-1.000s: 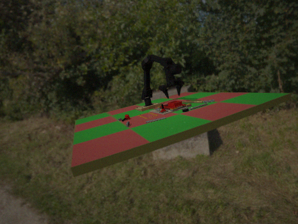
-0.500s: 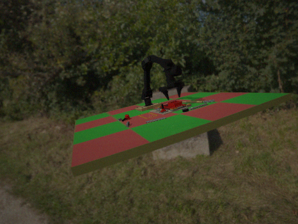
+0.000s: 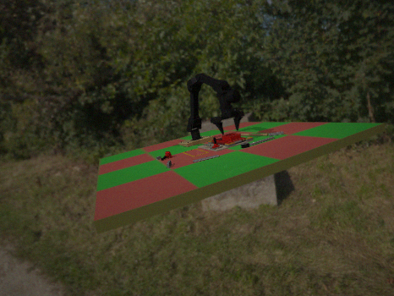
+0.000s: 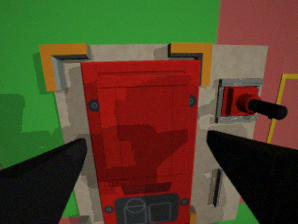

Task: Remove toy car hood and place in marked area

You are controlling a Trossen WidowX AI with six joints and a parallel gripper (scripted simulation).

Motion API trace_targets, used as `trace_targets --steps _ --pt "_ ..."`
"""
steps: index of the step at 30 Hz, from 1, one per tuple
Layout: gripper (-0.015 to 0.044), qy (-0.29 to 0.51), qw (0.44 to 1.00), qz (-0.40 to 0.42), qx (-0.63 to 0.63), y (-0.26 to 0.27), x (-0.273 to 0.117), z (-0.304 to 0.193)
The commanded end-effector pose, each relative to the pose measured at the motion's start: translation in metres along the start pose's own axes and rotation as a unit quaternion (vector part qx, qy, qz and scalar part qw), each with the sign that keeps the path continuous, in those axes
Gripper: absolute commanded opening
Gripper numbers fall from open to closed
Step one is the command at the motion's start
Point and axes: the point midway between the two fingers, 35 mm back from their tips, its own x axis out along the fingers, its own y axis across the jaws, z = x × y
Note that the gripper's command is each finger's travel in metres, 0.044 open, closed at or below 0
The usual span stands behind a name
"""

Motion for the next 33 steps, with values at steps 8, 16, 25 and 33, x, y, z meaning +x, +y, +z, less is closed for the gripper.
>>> trace_targets --steps 8,16,25,33 --pt "0.0440 0.002 1.000 0.001 0.001 0.001 0.010 -0.002" --pt "0.0440 0.002 1.000 0.001 0.001 0.001 0.012 -0.002" --pt "0.0440 0.002 1.000 0.001 0.001 0.001 0.017 -0.002" --pt "0.0440 0.002 1.000 0.001 0.001 0.001 0.021 -0.002"
